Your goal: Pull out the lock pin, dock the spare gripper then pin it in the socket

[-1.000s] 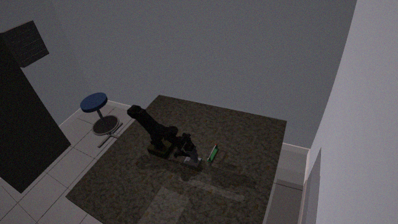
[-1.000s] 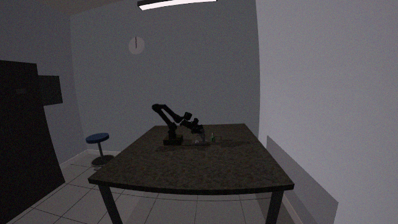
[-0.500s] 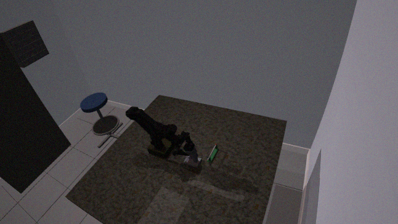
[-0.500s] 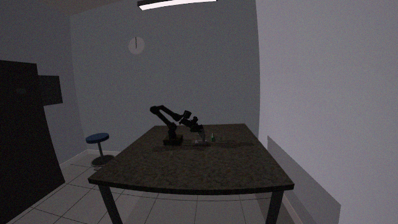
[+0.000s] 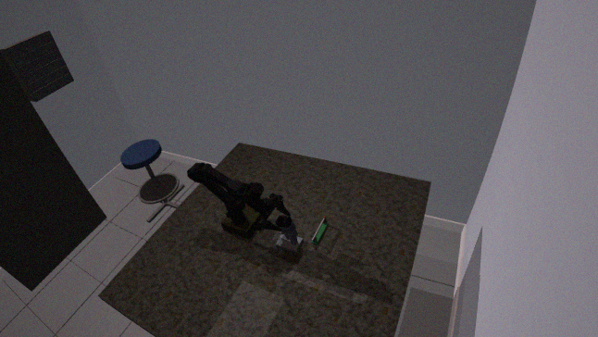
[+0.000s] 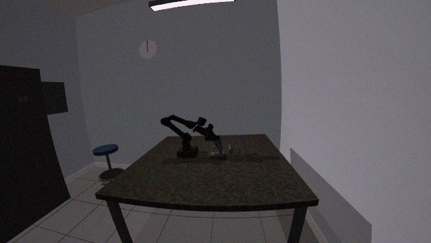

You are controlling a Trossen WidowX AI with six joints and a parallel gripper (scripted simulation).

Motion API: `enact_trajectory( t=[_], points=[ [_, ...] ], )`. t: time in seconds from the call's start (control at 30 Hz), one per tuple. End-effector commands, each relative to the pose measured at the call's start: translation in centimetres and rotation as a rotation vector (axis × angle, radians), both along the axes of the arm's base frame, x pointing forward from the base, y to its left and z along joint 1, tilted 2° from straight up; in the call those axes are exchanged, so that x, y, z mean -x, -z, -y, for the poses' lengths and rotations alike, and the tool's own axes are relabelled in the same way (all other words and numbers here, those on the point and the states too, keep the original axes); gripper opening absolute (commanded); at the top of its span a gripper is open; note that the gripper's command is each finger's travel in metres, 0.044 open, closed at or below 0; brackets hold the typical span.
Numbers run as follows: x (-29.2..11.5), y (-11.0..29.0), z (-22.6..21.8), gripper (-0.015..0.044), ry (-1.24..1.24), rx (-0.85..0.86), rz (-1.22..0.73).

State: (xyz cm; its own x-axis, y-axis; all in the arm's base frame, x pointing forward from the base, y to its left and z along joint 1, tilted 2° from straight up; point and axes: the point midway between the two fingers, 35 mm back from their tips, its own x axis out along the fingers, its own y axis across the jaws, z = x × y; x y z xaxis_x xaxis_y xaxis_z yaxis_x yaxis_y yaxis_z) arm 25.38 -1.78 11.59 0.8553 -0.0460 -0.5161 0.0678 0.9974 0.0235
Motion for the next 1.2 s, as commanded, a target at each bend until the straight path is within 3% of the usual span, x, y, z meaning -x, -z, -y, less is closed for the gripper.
enact_trajectory(
  t=[0.0, 1.17],
  points=[
    [0.2, -0.8, 0.0, 0.0440, -0.001, 0.000, 0.002],
    [1.2, -6.8, 0.3, 0.0440, 0.017, -0.002, -0.018]
  ],
)
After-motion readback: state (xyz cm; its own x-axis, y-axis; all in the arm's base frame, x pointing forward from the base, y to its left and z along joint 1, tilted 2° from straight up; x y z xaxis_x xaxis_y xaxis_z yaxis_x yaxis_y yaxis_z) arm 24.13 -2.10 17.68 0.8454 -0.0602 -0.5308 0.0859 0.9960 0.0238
